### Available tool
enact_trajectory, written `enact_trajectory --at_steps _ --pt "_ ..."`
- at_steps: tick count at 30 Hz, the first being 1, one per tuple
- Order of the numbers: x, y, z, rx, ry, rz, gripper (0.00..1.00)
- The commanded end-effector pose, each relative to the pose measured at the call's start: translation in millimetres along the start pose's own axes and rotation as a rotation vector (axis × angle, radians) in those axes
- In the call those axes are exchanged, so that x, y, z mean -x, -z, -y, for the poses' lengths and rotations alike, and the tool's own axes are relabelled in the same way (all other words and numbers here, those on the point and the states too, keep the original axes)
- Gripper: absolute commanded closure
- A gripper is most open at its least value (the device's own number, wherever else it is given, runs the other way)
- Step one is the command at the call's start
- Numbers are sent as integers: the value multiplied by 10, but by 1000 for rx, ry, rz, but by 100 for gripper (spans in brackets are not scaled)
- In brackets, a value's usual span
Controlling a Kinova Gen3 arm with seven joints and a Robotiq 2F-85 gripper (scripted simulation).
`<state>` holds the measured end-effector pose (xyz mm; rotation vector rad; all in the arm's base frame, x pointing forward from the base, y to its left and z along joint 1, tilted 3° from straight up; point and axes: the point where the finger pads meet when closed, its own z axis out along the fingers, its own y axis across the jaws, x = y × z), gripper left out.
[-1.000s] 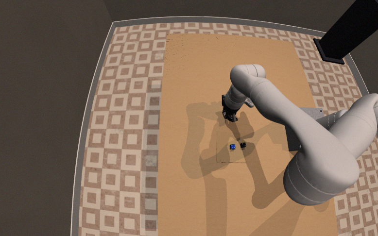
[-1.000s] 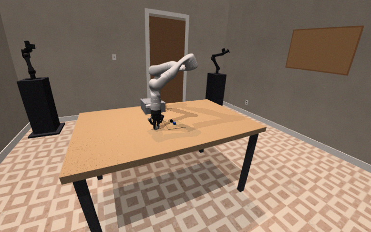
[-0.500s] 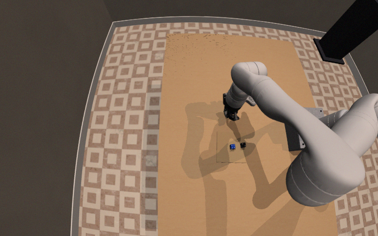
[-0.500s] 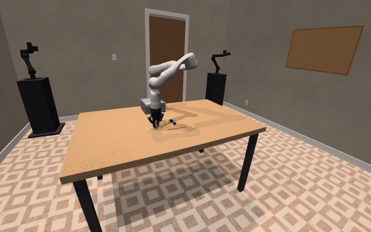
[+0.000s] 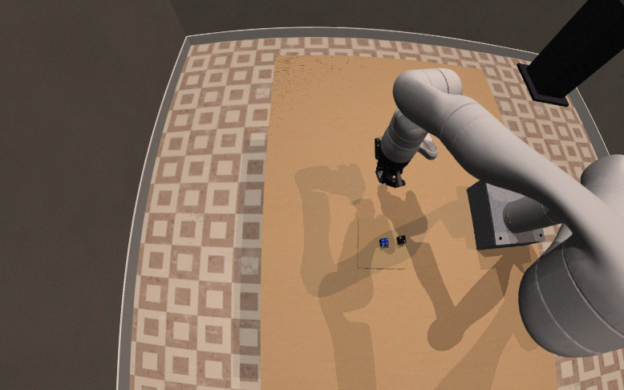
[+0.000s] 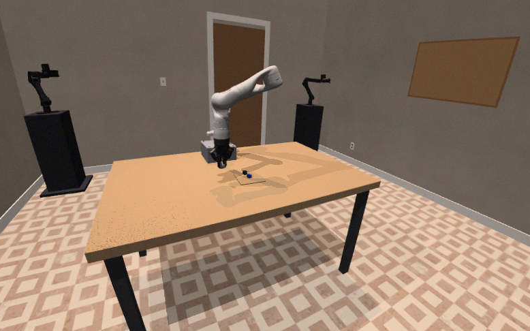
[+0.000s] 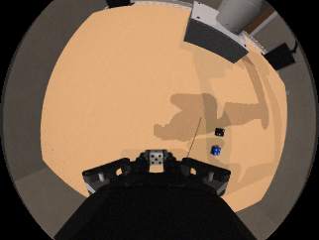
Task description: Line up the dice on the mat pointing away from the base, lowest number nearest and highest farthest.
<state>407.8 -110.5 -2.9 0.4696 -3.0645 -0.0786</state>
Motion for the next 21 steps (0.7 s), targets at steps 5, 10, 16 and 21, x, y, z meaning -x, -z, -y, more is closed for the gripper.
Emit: enact_trajectory --at_steps 5,10,16,21 --pt "57 100 -15 0 6 16 85" --pt "57 100 -15 0 6 16 85" --pt "91 102 -60 0 -1 16 85" --pt "252 114 -291 -1 -34 17 85"
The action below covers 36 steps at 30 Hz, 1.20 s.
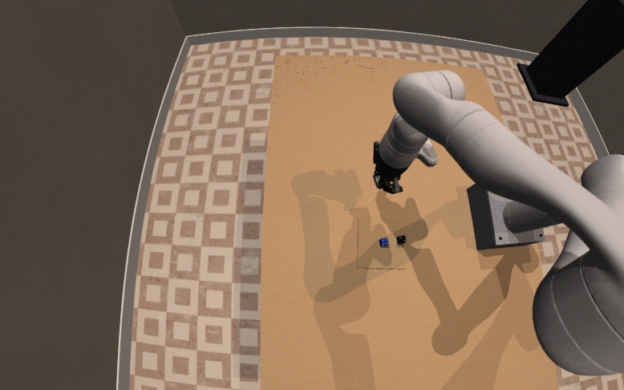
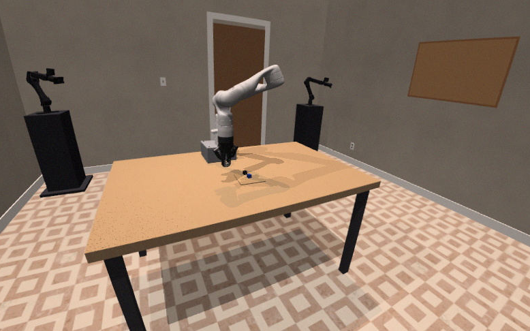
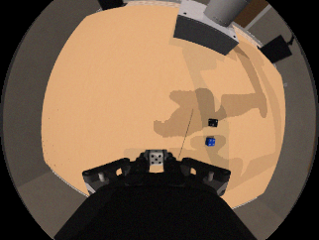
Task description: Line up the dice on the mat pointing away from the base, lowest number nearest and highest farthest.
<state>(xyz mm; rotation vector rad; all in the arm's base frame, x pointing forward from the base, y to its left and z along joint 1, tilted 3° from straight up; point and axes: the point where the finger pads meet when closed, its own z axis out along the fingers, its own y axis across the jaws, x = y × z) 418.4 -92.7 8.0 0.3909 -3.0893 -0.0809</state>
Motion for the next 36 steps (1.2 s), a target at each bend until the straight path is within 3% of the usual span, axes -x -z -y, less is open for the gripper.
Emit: enact_trajectory --at_steps 1,5,7,13,17,36 --pt "135 10 -224 -1 8 2 85" --pt "306 21 -572 -1 -37 2 85" --pt "306 21 -572 -1 -37 2 85" --pt "495 35 -1092 0 -100 1 85" --pt "549 40 -1296 0 -124 1 85" --pt "563 36 -1354 0 -130 1 85"
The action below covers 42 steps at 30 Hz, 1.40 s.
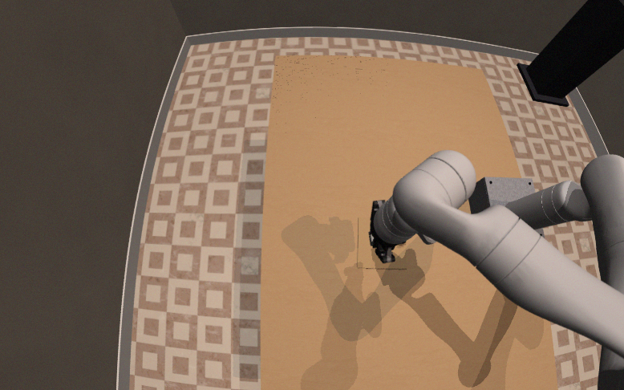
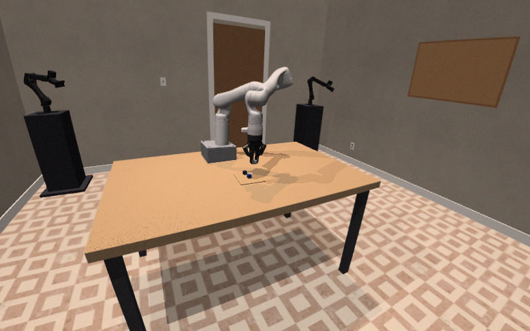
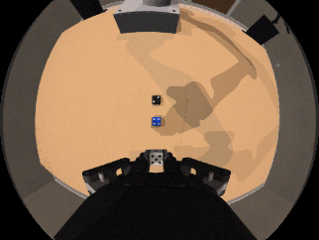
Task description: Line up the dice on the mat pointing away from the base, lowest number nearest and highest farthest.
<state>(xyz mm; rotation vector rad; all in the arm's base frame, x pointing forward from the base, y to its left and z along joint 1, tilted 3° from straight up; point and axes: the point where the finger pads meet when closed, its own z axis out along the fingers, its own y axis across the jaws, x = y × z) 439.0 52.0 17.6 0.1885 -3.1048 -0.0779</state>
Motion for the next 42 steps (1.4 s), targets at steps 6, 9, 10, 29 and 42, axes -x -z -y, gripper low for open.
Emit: enact_trajectory --at_steps 6,9,10,29,42 --pt "4 -44 -1 0 0 1 85" --pt "4 -123 -1 0 0 1 85" --pt "4 -157 -1 0 0 1 85" --pt "6 -877 -1 0 0 1 85" --pt "7 -951 -1 0 0 1 85"
